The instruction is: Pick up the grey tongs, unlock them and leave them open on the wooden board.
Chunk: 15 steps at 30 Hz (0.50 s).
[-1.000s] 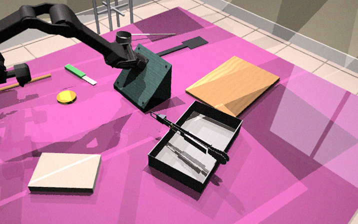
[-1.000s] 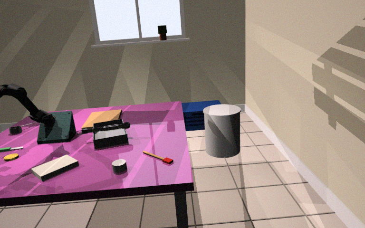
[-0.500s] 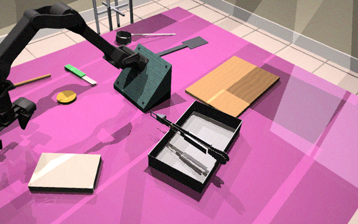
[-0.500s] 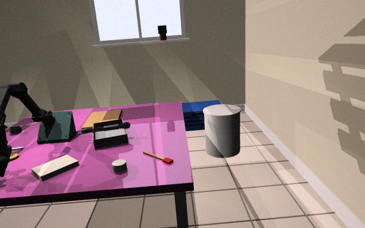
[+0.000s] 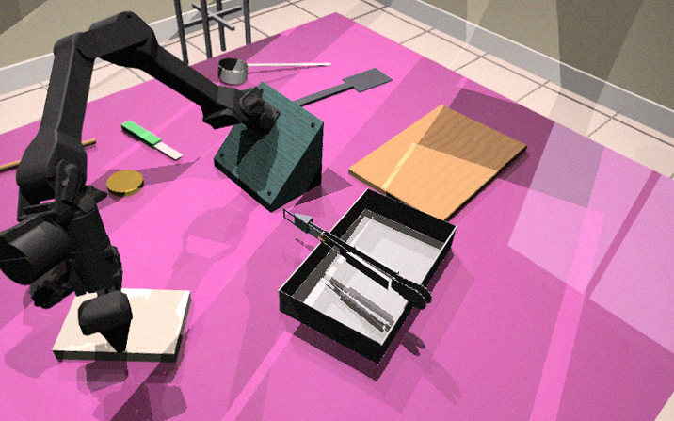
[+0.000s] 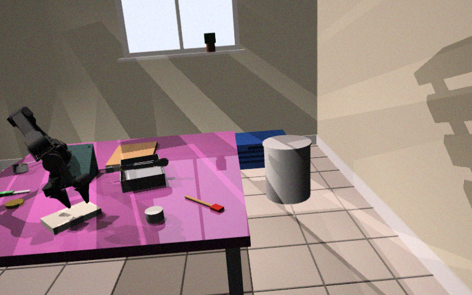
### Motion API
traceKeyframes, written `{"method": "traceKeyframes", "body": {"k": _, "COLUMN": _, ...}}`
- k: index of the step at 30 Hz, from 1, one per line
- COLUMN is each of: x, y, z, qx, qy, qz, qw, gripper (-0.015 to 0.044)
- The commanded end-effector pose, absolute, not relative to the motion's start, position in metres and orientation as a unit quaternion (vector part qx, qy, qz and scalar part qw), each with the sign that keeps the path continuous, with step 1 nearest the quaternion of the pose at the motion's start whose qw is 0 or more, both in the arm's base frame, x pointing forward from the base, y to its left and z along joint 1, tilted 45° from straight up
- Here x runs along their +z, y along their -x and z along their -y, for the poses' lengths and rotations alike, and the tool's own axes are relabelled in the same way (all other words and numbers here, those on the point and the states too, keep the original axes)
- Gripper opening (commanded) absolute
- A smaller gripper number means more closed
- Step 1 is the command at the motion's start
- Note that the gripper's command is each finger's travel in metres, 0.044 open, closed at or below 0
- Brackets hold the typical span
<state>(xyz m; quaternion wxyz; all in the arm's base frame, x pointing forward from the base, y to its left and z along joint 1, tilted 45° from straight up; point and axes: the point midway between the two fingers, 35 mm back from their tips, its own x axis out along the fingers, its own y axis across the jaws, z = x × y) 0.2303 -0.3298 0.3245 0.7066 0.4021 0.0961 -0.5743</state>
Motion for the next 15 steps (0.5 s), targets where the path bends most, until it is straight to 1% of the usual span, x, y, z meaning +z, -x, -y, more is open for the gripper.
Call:
{"method": "traceKeyframes", "body": {"k": 1, "x": 0.306, "y": -0.256, "z": 0.316, "qx": -0.561, "qy": -0.376, "qz": -0.148, "qw": 0.723, "gripper": 0.044}}
{"method": "traceKeyframes", "body": {"k": 4, "x": 0.287, "y": -0.278, "z": 0.299, "qx": -0.547, "qy": -0.346, "qz": -0.2, "qw": 0.736, "gripper": 0.044}}
{"method": "traceKeyframes", "body": {"k": 8, "x": 0.252, "y": -0.314, "z": 0.267, "qx": -0.514, "qy": -0.271, "qz": -0.303, "qw": 0.755, "gripper": 0.044}}
{"method": "traceKeyframes", "body": {"k": 15, "x": 0.182, "y": -0.374, "z": 0.179, "qx": -0.413, "qy": -0.071, "qz": -0.483, "qw": 0.769, "gripper": 0.044}}
